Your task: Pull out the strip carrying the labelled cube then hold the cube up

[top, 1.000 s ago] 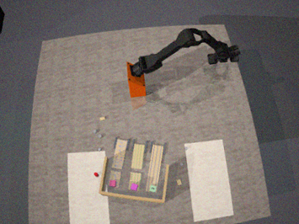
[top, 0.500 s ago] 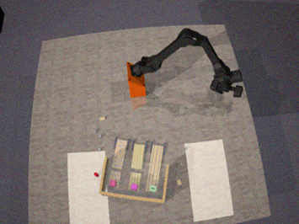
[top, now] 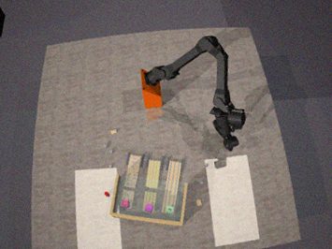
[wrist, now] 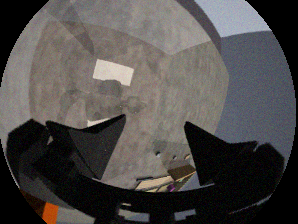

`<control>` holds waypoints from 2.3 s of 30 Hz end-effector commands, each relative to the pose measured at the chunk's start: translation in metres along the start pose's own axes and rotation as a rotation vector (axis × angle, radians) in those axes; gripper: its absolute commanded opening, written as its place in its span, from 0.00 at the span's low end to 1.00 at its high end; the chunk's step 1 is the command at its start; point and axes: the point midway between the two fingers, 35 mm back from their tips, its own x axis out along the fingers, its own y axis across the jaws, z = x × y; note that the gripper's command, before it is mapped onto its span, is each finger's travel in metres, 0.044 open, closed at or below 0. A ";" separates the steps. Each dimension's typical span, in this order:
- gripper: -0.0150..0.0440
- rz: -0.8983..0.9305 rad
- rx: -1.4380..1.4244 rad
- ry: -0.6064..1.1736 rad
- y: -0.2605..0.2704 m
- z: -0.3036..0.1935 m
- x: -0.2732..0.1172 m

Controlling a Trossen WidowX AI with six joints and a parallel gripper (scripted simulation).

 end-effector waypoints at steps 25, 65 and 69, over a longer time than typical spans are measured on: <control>0.93 -0.659 1.628 -0.125 -0.013 -0.318 -0.214; 0.25 0.125 1.945 0.587 -0.051 -0.254 -0.057; 0.25 0.125 1.945 0.587 -0.051 -0.254 -0.057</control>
